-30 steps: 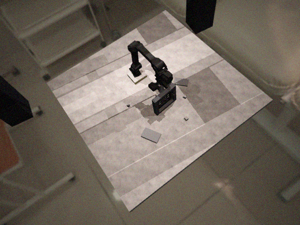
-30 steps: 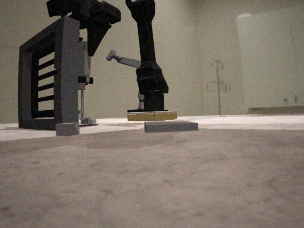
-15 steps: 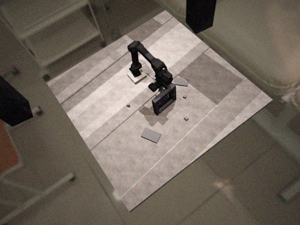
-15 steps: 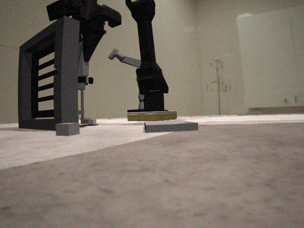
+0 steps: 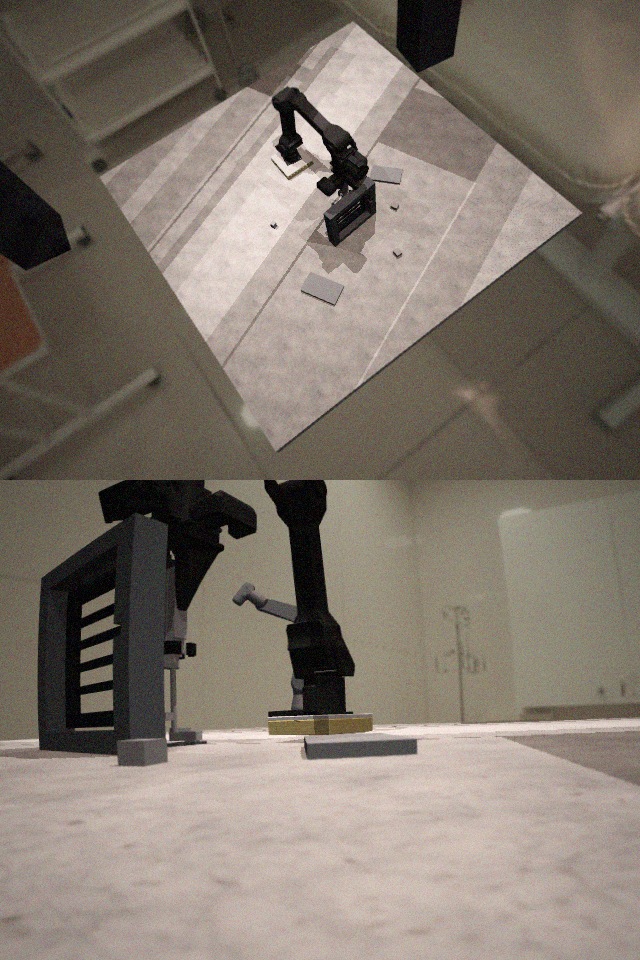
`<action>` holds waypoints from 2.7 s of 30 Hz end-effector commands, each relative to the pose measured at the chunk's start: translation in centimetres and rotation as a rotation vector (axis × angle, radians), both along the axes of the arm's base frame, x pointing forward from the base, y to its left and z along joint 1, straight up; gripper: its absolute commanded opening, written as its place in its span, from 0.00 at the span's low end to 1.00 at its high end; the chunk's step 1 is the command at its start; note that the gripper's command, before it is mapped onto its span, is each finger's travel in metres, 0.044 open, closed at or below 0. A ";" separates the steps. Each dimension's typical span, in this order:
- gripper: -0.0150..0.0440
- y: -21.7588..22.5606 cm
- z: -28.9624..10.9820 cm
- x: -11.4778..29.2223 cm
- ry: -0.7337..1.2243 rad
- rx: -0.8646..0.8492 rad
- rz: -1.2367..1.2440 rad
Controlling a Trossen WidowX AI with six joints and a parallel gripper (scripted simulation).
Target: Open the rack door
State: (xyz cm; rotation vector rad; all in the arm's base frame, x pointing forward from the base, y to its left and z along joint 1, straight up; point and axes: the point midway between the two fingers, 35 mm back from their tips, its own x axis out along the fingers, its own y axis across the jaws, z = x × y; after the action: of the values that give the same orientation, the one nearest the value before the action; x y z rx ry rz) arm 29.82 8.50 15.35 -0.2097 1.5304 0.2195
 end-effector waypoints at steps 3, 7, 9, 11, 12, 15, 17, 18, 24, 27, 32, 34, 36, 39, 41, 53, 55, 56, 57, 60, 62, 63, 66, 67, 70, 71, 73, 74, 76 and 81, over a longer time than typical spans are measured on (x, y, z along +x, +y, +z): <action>0.30 0.0 0.0 0.0 -0.003 -0.005 0.199; 0.30 0.0 0.0 0.0 -0.005 -0.010 0.396; 0.30 0.0 0.0 0.0 -0.006 -0.013 0.494; 0.30 0.0 0.0 0.0 -0.007 -0.016 0.593; 0.30 0.0 0.0 0.0 -0.008 -0.018 0.642; 0.30 0.0 0.0 0.0 -0.009 -0.022 0.790; 0.30 0.0 0.0 0.0 -0.010 -0.025 0.888; 0.30 0.0 0.0 0.0 -0.011 -0.026 0.938; 0.30 0.0 0.0 0.0 -0.014 -0.035 1.233; 0.30 0.0 0.0 0.0 -0.015 -0.039 1.381; 0.30 0.0 0.0 0.0 -0.018 -0.046 1.627; 0.30 0.0 0.0 0.0 -0.019 -0.049 1.726; 0.30 0.0 0.0 0.0 -0.020 -0.052 1.824; 0.30 0.0 0.0 0.0 -0.021 -0.054 1.897; 0.30 0.0 0.0 0.0 -0.021 -0.054 1.897; 0.52 0.0 0.0 0.0 -0.021 -0.054 1.897; 0.61 0.0 0.0 0.0 -0.021 -0.054 1.897; 0.65 0.0 0.0 0.0 -0.021 -0.054 1.897; 0.70 0.0 0.0 0.0 -0.021 -0.054 1.897; 0.76 0.0 0.0 0.0 -0.021 -0.054 1.889; 0.76 0.0 0.0 0.0 -0.020 -0.052 1.824; 0.76 0.0 0.0 0.0 -0.020 -0.050 1.774; 0.76 0.0 0.0 0.0 -0.018 -0.046 1.625; 0.76 0.0 0.0 0.0 -0.017 -0.045 1.576; 0.76 0.0 0.0 0.0 -0.016 -0.040 1.427; 0.76 0.0 0.0 0.0 -0.015 -0.039 1.378; 0.76 0.0 0.0 0.0 -0.014 -0.036 1.279; 0.76 0.0 0.0 0.0 -0.014 -0.035 1.229; 0.76 0.0 0.0 0.0 -0.013 -0.032 1.130; 0.76 0.0 0.0 0.0 -0.010 -0.025 0.883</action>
State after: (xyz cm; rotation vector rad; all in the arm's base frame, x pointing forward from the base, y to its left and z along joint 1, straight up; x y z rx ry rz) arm 29.79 8.57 15.33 -0.9992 1.2980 0.9918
